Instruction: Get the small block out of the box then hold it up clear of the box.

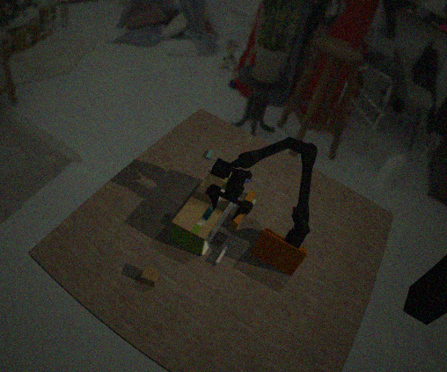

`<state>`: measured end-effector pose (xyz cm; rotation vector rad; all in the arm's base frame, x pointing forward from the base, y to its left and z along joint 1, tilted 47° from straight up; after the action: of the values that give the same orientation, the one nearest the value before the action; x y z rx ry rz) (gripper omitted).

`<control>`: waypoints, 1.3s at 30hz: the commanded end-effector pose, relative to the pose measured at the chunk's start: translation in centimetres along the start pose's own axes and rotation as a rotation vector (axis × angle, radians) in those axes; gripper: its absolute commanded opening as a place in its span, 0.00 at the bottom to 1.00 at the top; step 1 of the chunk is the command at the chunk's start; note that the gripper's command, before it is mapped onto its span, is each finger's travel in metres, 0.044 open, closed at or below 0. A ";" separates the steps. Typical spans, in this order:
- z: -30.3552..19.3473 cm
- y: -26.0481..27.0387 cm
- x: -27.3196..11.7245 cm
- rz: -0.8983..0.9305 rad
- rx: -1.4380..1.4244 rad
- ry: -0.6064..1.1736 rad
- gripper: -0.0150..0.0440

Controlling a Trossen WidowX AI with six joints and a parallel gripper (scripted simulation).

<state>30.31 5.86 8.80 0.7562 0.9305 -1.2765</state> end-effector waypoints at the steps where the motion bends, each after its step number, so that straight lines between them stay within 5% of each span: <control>1: -0.3 0.0 0.2 -0.002 -0.001 0.001 0.93; 39: -1.8 0.0 0.7 -0.002 -0.001 0.002 0.93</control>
<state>30.09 6.95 7.64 0.7566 0.9314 -1.2761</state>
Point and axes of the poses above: the point midway between the two fingers, 35 mm back from their tips, its own x axis out along the fingers, its own y axis across the jaws, z = x × y, the point moved 10 cm from there along -x, back along the fingers
